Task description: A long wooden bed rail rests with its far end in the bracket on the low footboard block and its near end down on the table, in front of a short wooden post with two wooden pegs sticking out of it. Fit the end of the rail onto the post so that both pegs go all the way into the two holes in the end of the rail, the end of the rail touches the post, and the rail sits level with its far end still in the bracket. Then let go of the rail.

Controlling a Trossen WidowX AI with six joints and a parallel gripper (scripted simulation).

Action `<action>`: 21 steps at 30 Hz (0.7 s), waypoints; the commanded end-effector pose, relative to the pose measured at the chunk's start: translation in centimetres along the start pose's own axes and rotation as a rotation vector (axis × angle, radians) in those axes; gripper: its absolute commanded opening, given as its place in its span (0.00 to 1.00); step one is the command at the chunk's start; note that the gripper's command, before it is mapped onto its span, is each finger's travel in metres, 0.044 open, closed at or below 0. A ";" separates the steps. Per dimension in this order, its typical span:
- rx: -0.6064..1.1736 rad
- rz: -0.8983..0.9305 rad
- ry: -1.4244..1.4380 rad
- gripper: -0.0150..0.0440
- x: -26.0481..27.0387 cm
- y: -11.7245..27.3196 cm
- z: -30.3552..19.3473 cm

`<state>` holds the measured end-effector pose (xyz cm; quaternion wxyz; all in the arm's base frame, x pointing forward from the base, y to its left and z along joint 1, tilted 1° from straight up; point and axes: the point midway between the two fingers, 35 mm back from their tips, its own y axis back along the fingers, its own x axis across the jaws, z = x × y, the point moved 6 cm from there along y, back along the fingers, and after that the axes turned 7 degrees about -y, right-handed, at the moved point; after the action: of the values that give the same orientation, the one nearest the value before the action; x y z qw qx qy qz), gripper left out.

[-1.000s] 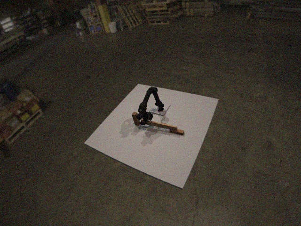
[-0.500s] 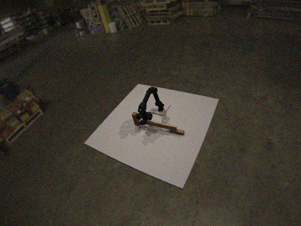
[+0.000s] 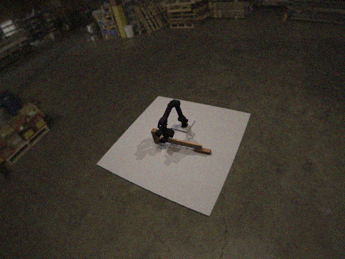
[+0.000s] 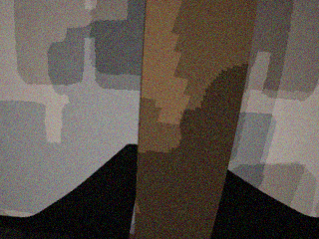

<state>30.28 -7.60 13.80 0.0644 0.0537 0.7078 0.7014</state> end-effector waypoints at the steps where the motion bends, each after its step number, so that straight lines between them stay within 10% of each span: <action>1: -0.001 -0.001 0.003 0.25 -0.1 0.0 -0.2; 21: 0.000 -0.001 0.003 0.25 -0.1 -0.1 -0.8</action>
<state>30.22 -8.22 13.71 0.0641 0.0546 0.7070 0.7022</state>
